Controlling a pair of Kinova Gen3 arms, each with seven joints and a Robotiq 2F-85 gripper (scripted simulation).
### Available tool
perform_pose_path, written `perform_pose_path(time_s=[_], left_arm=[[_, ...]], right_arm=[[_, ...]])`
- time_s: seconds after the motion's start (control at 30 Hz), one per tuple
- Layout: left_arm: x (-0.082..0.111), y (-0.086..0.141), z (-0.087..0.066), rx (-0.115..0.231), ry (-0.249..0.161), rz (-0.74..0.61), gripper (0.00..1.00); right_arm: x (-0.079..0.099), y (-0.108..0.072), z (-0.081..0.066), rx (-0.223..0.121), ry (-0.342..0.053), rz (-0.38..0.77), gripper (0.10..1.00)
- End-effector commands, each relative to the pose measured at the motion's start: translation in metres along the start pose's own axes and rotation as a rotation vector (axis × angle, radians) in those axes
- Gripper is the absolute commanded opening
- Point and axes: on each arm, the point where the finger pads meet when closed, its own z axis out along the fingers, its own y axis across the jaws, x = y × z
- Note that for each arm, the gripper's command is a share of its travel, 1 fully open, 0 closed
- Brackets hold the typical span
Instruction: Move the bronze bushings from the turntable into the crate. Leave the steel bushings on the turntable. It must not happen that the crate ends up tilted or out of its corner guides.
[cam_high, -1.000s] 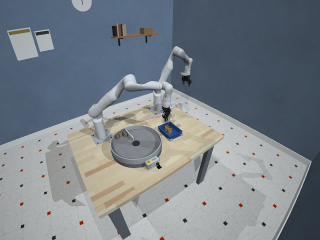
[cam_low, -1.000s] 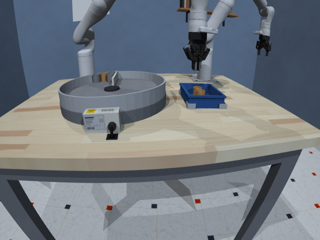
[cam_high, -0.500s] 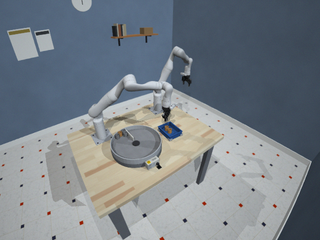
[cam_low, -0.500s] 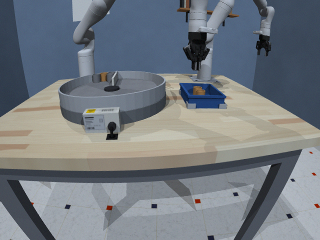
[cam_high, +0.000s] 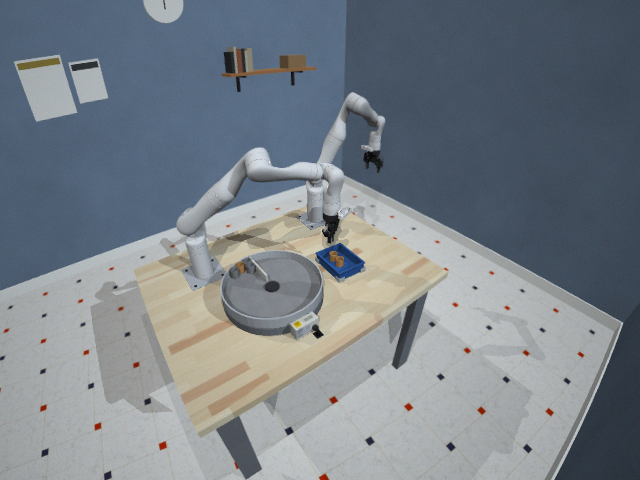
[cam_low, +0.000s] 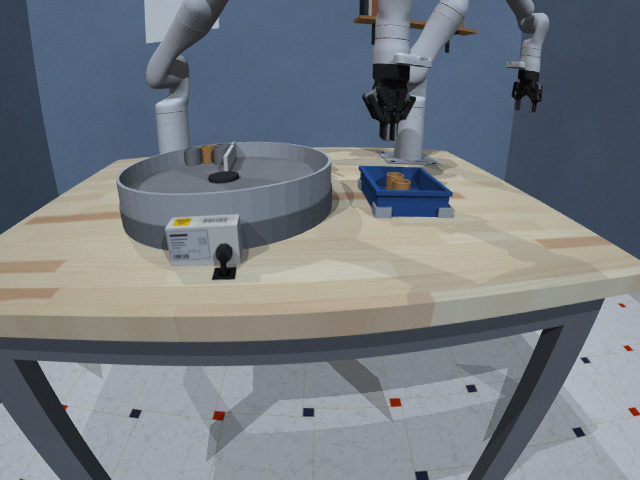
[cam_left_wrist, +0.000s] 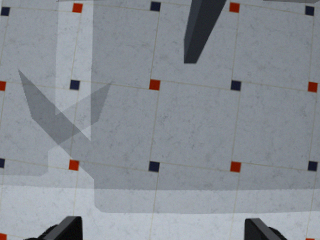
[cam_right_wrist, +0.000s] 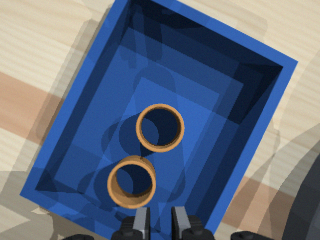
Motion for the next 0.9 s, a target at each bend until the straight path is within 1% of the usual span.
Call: perform_pose_path(time_s=[0.0,0.43,0.63,0.87], left_arm=[[0.0,0.0,-0.001,0.0,-0.002,0.0,1.0],[0.0,0.0,-0.001,0.0,-0.002,0.0,1.0],[0.0,0.0,-0.001,0.0,-0.002,0.0,1.0],[0.0,0.0,-0.001,0.0,-0.002,0.0,1.0]], right_arm=[[-0.002,0.002,-0.001,0.002,0.002,-0.009,0.213],[-0.014,0.017,-0.001,0.002,0.002,-0.064,0.213],[-0.025,0.028,-0.001,0.001,0.002,-0.106,0.213],[-0.041,0.046,-0.001,-0.001,0.002,-0.174,0.213]])
